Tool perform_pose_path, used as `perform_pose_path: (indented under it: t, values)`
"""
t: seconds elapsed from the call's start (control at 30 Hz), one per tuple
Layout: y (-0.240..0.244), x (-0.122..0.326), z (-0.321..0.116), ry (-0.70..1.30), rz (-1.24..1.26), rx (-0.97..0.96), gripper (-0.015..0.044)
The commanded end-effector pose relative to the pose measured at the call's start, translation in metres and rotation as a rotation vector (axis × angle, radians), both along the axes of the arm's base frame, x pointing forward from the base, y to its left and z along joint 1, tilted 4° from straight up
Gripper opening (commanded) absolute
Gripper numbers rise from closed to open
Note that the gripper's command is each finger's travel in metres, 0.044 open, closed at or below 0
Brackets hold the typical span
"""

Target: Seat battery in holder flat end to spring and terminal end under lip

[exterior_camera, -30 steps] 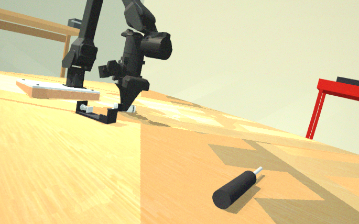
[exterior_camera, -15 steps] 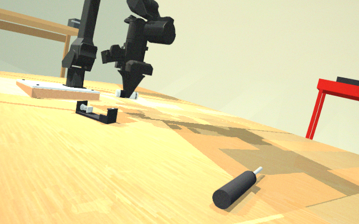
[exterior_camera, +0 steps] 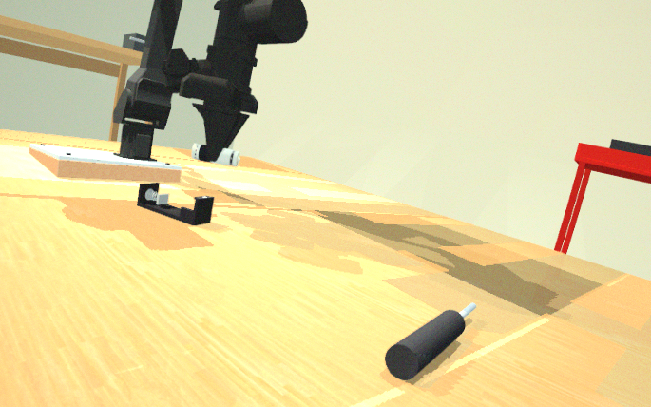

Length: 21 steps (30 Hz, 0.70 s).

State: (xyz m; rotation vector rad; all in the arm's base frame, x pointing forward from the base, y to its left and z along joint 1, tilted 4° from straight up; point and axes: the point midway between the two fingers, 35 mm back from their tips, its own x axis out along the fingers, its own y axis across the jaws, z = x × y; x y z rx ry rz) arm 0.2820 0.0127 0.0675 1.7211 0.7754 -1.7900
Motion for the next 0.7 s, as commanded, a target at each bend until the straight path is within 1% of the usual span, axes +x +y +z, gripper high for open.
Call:
perform_pose_path:
  t: [0.0,0.17,0.43,0.67]
  values:
    - [-0.029,0.014,0.005,0.005,-0.191,-0.016,0.0069]
    - [-0.06,0.026,0.009,0.008,-0.386,-0.028,0.0069]
    - [-0.06,0.025,0.008,0.006,-0.386,-0.025,0.0069]
    - [-0.059,0.028,-0.006,-0.057,-0.391,0.022,0.0069]
